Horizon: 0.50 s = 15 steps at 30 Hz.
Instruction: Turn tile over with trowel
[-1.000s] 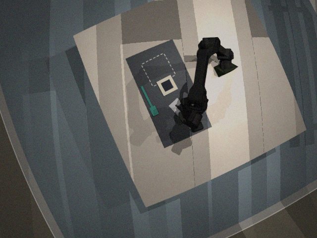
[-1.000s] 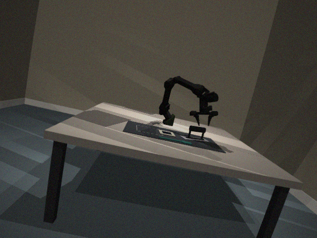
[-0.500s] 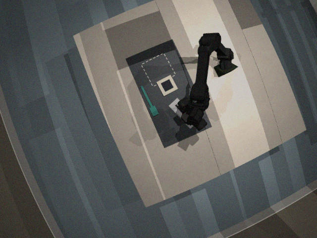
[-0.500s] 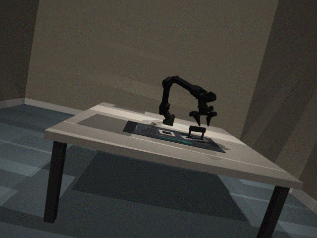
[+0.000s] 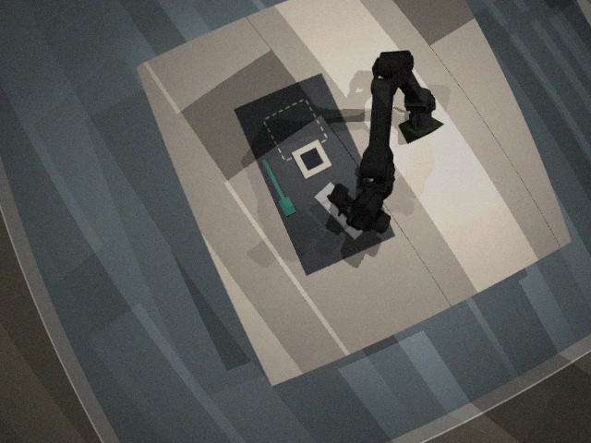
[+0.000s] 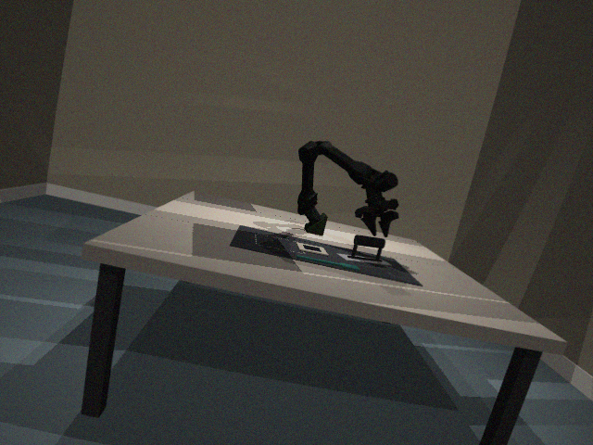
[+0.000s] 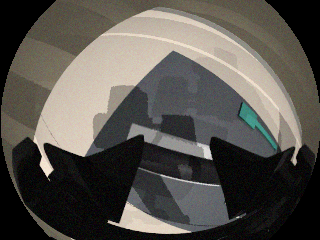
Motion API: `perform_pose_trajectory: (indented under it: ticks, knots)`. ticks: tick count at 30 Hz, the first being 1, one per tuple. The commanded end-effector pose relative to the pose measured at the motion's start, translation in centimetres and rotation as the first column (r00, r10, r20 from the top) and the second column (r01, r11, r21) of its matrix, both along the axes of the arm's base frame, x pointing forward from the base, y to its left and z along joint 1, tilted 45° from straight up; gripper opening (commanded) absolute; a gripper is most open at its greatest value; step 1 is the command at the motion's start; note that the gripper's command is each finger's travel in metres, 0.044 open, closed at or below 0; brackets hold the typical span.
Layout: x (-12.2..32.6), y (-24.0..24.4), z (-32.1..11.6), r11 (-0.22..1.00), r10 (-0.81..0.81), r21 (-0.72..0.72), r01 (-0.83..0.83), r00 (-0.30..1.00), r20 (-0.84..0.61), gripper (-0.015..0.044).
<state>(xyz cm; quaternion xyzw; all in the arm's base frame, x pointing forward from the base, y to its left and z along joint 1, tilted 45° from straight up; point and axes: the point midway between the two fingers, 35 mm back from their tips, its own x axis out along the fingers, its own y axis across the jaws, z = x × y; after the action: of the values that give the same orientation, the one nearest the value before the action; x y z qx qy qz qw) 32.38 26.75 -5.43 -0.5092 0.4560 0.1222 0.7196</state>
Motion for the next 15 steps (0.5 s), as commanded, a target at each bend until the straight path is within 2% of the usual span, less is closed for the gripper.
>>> perform_pose_trajectory:
  ticks: [1, 8, 15]
  knots:
    - [-0.1, -0.1, 0.1, 0.994, 0.102, -0.042, -0.102, 0.995, -0.008, 0.0300]
    - [-0.7, -0.3, 0.1, 0.941, 0.309, -0.133, -0.312, 0.950, -0.041, 0.0300]
    - [-1.2, -0.7, 0.2, 0.838, 0.489, -0.231, -0.494, 0.868, -0.084, 0.0300]
